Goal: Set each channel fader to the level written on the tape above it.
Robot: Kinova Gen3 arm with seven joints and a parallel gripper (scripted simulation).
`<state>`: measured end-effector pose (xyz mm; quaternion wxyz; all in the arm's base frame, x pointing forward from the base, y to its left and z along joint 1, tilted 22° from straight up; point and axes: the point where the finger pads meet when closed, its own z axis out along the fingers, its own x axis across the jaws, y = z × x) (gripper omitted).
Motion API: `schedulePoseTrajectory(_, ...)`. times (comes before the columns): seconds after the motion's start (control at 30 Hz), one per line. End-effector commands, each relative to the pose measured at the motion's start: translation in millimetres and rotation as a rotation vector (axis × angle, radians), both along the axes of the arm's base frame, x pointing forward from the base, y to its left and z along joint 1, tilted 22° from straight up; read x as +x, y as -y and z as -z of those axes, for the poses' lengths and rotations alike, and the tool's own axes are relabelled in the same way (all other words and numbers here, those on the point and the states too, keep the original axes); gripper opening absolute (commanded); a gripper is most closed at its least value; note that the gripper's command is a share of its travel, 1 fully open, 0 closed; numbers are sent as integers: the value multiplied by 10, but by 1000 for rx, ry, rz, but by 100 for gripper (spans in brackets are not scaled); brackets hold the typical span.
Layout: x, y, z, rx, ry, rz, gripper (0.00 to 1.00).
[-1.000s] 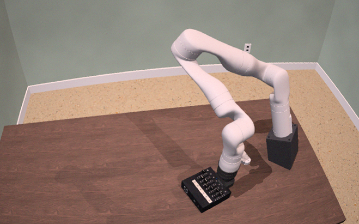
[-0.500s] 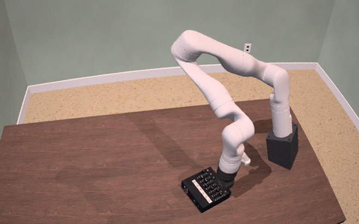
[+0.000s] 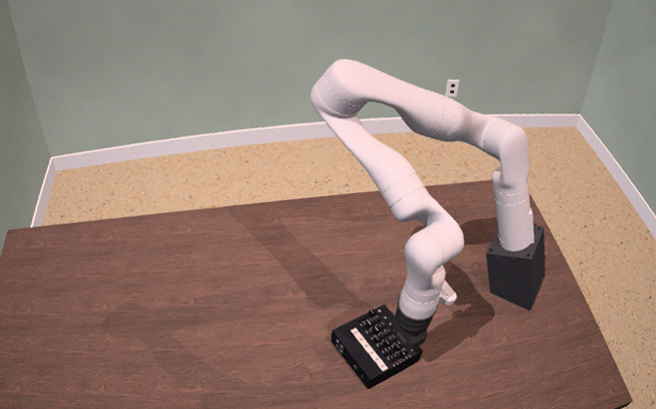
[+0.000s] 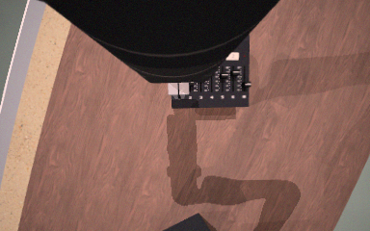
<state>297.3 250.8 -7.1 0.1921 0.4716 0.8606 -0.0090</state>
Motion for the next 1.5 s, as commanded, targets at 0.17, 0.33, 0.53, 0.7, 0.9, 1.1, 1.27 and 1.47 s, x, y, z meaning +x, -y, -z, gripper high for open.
schedulePoseTrajectory(0.17, 8, 12, 67, 5, -2, 7, 0)
schedulePoseTrajectory(0.33, 15, 15, 85, 5, -2, 7, 0)
schedulePoseTrajectory(0.53, 20, 18, 103, 5, -2, 7, 0)
schedulePoseTrajectory(0.7, 22, 19, 108, 5, -2, 7, 0)
schedulePoseTrajectory(0.9, 23, 19, 109, 5, -2, 7, 0)
schedulePoseTrajectory(1.1, 23, 19, 109, 5, -2, 7, 0)
schedulePoseTrajectory(1.27, 23, 19, 109, 5, -2, 7, 0)
schedulePoseTrajectory(1.47, 23, 19, 109, 5, -2, 7, 0)
